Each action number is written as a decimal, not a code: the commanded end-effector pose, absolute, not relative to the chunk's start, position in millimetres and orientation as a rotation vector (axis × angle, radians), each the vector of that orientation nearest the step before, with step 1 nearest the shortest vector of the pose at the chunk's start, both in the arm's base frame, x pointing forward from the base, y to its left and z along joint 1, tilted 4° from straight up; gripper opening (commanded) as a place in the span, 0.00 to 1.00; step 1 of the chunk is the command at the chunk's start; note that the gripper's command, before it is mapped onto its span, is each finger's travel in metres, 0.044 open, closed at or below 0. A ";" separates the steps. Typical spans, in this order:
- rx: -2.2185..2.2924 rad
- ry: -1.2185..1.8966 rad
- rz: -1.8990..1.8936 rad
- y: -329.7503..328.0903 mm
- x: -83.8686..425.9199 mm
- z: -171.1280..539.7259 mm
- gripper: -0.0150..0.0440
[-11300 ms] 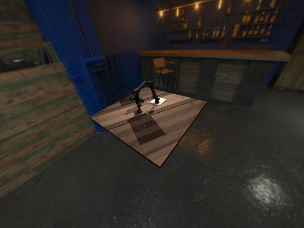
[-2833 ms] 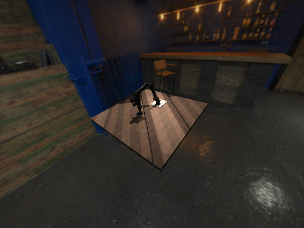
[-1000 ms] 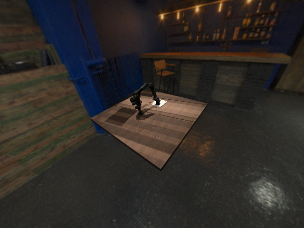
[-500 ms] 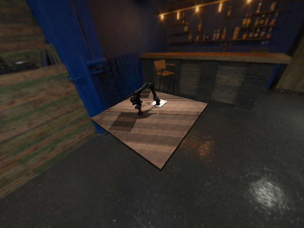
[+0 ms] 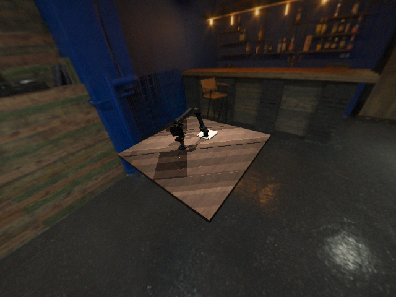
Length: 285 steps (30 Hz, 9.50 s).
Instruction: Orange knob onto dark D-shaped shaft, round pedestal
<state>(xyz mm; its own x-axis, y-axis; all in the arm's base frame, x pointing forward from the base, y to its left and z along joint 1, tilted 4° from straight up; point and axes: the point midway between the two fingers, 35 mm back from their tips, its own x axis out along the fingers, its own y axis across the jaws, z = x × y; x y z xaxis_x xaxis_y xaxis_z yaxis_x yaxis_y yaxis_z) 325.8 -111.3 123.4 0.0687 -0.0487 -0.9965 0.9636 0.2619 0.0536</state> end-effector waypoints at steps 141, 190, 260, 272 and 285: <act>1.338 1.033 -1.293 -110.2 323.7 124.8 0.25; 1.494 0.917 -1.432 -112.3 328.7 125.4 0.25; 1.635 0.792 -1.558 -112.2 327.3 104.6 0.52; 1.635 0.792 -1.558 -112.2 327.3 104.6 1.00; 1.635 0.792 -1.558 -109.5 324.4 178.3 1.00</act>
<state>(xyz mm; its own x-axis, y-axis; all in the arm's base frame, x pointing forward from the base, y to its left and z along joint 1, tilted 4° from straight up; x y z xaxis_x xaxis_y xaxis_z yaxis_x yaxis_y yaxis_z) 324.8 -110.8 137.3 0.0508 -0.0429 -0.9978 0.8372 -0.5430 0.0660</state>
